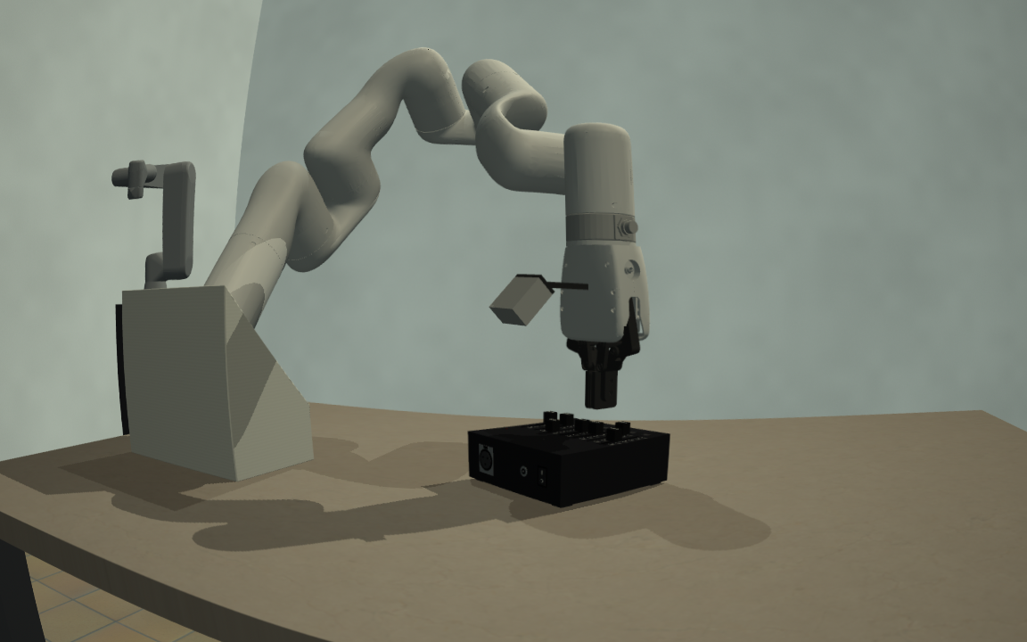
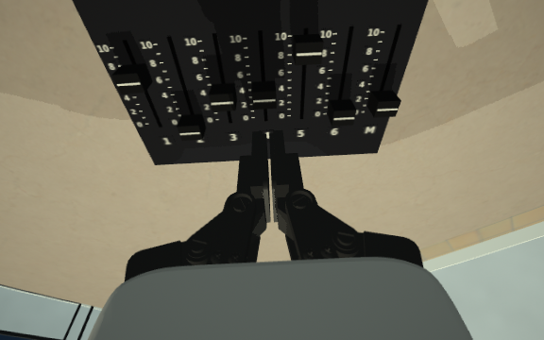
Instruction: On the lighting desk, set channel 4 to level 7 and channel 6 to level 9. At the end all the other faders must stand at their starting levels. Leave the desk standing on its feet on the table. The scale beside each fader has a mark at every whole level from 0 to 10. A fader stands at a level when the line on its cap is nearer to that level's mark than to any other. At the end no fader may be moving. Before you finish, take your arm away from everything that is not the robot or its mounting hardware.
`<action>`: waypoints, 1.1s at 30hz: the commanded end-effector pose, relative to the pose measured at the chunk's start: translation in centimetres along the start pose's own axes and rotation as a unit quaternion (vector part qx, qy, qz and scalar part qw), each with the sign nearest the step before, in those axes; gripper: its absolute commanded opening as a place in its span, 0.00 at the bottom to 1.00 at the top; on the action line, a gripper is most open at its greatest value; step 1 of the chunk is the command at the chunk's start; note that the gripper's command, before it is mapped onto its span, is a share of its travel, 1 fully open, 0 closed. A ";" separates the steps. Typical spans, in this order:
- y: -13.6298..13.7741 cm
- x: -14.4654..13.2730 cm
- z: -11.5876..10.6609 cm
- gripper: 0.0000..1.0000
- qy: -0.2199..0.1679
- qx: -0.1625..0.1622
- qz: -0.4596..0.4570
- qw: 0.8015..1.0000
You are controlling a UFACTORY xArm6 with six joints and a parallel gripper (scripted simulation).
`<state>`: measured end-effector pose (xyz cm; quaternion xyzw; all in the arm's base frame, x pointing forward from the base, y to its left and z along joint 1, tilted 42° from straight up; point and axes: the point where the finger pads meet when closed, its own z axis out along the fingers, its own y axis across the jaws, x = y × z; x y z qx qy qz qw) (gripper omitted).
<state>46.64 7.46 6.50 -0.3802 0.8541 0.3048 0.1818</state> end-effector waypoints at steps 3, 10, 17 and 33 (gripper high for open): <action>-0.1 -0.1 0.2 0.00 -0.001 0.001 0.000 1.000; -0.1 -0.1 0.5 0.00 -0.001 0.001 0.000 1.000; -0.1 -0.1 0.6 0.00 -0.001 0.001 0.000 1.000; -0.1 -0.1 0.6 0.00 -0.001 0.001 0.000 1.000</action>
